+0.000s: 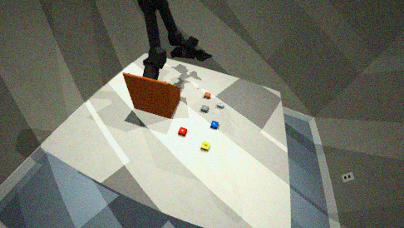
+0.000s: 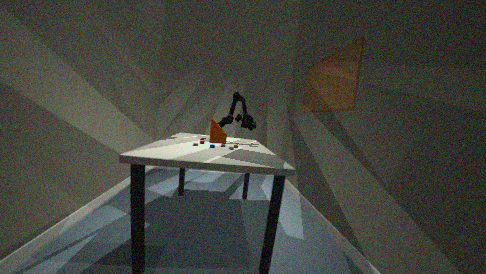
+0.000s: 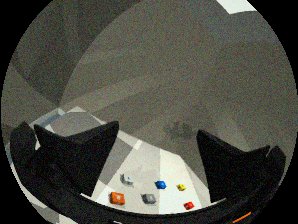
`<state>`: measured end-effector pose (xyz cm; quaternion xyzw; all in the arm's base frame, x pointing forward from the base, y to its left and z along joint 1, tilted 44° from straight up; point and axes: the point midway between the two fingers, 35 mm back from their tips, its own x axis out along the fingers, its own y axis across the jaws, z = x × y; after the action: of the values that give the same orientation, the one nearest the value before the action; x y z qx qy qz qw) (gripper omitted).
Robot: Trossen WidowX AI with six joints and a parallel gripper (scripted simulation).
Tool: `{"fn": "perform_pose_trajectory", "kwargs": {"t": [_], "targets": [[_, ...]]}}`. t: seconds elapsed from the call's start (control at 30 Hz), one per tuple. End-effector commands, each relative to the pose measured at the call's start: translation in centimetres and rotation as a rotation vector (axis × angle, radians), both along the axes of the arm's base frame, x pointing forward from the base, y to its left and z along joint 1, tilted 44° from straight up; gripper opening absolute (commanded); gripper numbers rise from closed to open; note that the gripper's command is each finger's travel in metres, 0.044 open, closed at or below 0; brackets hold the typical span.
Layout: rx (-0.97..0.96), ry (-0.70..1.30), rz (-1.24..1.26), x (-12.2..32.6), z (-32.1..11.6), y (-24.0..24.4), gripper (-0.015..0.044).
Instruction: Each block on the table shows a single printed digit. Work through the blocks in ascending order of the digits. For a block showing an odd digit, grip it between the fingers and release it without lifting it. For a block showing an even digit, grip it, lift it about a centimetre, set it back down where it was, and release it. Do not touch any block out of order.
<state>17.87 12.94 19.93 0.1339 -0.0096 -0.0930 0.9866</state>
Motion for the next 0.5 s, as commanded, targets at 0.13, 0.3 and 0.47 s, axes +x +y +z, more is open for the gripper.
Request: {"fn": "perform_pose_trajectory", "kwargs": {"t": [0.13,0.3,0.47], "targets": [[-0.244,0.2,-0.03,2.9,-2.5,0.0,0.04],[-0.519,0.546,-0.041,6.6,-7.1,-1.6,0.04],[-0.676,0.932,0.013,8.9,-12.1,-4.6,0.04]]}}
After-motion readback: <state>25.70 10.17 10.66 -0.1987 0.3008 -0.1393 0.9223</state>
